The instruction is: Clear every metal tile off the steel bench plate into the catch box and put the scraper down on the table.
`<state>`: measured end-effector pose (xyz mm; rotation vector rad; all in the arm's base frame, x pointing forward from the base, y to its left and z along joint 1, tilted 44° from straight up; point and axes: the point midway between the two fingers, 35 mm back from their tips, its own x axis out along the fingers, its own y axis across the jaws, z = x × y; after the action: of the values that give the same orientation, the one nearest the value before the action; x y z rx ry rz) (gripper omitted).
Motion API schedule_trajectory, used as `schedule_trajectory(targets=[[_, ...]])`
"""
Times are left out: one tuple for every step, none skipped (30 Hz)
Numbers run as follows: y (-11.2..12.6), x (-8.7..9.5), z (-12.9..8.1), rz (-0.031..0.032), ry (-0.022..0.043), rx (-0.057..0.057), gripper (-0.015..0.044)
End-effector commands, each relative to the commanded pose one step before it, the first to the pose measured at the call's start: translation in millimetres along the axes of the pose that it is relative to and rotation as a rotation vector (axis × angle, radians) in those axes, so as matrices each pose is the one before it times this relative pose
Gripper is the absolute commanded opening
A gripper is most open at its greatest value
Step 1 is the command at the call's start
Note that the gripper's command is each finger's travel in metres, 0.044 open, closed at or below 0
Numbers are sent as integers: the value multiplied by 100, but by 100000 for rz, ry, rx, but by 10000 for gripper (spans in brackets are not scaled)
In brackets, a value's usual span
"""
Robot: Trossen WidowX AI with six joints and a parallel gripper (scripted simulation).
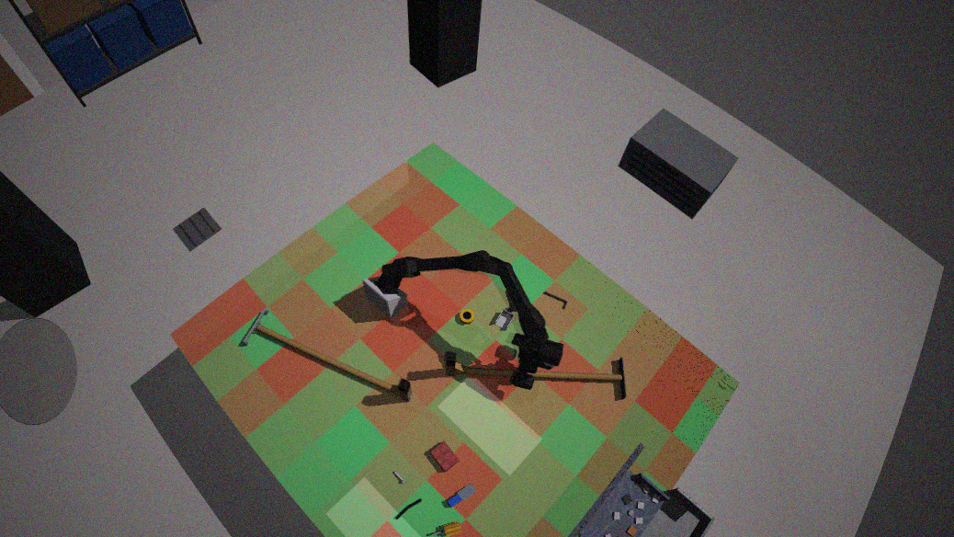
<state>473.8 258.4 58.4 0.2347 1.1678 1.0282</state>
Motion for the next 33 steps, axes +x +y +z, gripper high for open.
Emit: schedule_trajectory(targets=[[-562,238,23,52,380,-158,0],[-93,9,31,0,-3,-2,0],[-93,9,30,0,-3,-2,0],[-93,9,30,0,-3,-2,0],[-93,9,29,0,-3,-2,0],[-93,9,29,0,-3,-2,0],[-93,9,28,0,-3,-2,0],[-93,9,28,0,-3,-2,0],[-93,9,27,0,-4,-2,0],[-93,9,27,1,-4,-2,0],[-93,9,26,1,-4,-2,0],[-93,9,26,1,-4,-2,0],[-93,9,25,1,-4,-2,0],[-93,9,25,1,-4,-2,0],[-94,9,25,1,-4,-2,0],[-94,9,24,1,-4,-2,0],[-94,9,24,1,-4,-1,0],[-94,9,23,1,-4,-1,0],[-94,9,23,1,-4,-1,0],[-94,9,22,1,-4,-1,0],[-94,8,22,2,-5,-1,0],[-94,8,21,2,-5,-1,0],[-94,8,21,2,-5,-1,0],[514,-339,131,-55,-533,0,0],[-9,-172,50,-15,9,-4,0],[-15,-287,81,-23,14,-6,0],[-16,-361,98,-26,17,-6,0],[-14,-363,95,-24,15,-6,0],[-11,-365,91,-21,13,-5,0],[-9,-366,87,-19,12,-4,0],[-7,-367,83,-16,10,-3,0],[-4,-369,80,-14,8,-2,0],[-2,-370,76,-11,6,-1,0]])
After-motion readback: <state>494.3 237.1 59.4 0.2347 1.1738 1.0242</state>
